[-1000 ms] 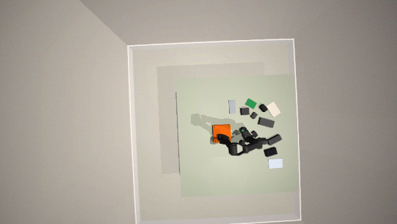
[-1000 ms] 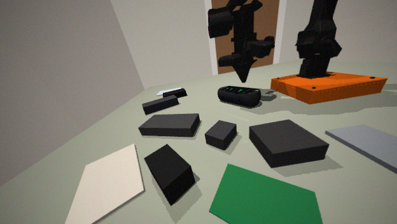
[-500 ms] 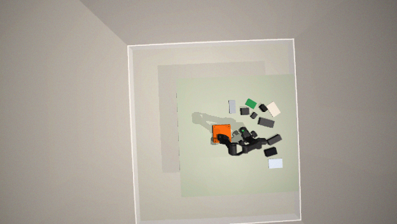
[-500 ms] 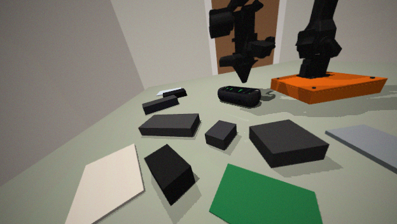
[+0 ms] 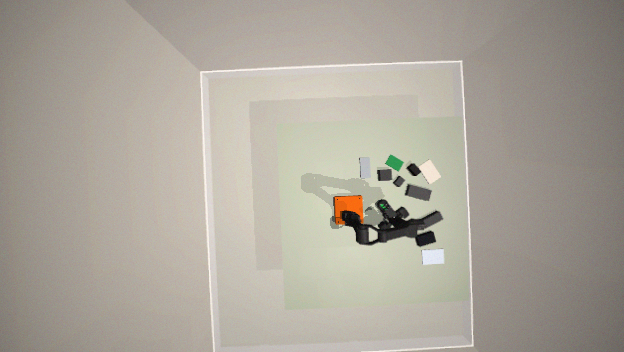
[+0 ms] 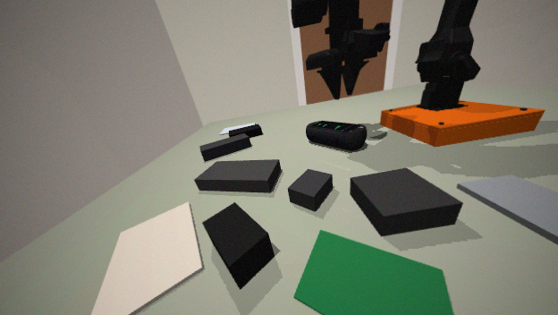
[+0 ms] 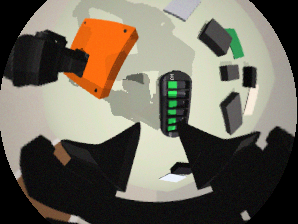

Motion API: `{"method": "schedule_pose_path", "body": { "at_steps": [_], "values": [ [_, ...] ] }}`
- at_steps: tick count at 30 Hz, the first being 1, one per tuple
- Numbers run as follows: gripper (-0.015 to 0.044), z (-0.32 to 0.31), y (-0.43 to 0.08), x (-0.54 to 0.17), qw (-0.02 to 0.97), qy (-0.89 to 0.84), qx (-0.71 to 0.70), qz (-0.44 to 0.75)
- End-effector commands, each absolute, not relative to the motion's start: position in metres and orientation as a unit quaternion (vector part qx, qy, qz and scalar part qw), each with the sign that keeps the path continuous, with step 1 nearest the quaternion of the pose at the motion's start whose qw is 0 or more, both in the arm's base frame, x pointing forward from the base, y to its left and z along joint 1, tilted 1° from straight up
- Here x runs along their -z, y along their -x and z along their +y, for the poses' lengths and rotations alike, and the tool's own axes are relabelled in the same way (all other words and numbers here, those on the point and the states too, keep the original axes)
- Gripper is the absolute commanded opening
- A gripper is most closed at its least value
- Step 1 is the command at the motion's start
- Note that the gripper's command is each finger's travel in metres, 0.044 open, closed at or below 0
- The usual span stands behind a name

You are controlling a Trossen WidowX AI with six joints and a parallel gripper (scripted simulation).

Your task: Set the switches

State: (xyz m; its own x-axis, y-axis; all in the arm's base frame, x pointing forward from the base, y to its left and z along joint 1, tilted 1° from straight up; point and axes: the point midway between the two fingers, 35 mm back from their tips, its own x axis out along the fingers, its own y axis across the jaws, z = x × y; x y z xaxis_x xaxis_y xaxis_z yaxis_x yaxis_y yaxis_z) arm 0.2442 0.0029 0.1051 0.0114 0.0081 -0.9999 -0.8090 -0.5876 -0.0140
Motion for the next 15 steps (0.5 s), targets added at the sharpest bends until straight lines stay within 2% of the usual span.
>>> {"method": "schedule_pose_path", "body": {
  "at_steps": [1, 5, 15],
  "values": [
    [0.0105, 0.0029, -0.2449, -0.107, 0.326, 0.633, -0.627, 0.315],
    [0.0, 0.0029, -0.2449, -0.107, 0.326, 0.633, -0.627, 0.315],
    [0.0, 0.0029, -0.2449, -0.107, 0.326, 0.633, -0.627, 0.315]
  ]
}}
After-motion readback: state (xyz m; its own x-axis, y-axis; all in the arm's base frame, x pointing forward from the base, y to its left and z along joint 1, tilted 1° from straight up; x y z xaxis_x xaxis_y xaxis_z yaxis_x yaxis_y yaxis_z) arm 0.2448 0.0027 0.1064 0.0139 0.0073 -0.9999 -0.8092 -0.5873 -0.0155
